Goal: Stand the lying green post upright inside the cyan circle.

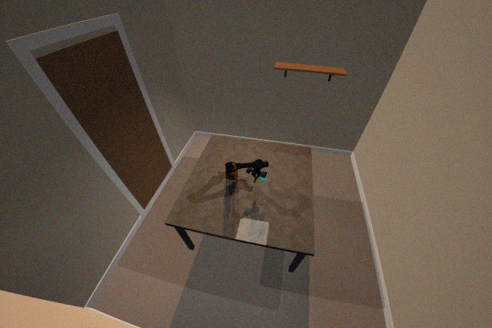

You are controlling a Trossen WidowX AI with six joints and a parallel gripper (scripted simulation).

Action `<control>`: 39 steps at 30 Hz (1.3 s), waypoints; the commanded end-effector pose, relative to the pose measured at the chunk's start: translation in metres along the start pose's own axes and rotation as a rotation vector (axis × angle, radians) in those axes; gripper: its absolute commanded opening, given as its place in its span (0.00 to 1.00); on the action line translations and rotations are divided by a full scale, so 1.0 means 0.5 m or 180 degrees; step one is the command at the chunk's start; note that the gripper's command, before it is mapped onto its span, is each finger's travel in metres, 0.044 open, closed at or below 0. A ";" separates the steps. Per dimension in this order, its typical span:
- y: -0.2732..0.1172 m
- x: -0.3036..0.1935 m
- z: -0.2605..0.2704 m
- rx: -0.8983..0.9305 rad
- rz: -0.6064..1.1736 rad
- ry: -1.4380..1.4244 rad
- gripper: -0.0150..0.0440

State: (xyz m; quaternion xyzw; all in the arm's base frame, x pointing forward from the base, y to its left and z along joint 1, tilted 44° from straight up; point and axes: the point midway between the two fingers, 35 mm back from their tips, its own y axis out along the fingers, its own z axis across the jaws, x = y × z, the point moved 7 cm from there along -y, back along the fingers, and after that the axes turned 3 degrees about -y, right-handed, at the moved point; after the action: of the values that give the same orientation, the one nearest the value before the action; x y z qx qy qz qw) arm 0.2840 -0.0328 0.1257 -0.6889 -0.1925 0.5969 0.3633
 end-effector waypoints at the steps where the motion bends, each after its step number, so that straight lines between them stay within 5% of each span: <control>1: -0.007 0.016 -0.014 -0.0008 -0.0020 0.0078 0.29; 39: -0.030 0.238 -0.096 -0.0011 -0.0024 0.0756 0.29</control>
State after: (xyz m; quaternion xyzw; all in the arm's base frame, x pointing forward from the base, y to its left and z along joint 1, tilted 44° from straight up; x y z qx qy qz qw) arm 0.3545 0.0424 0.0592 -0.7507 -0.1536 0.5165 0.3821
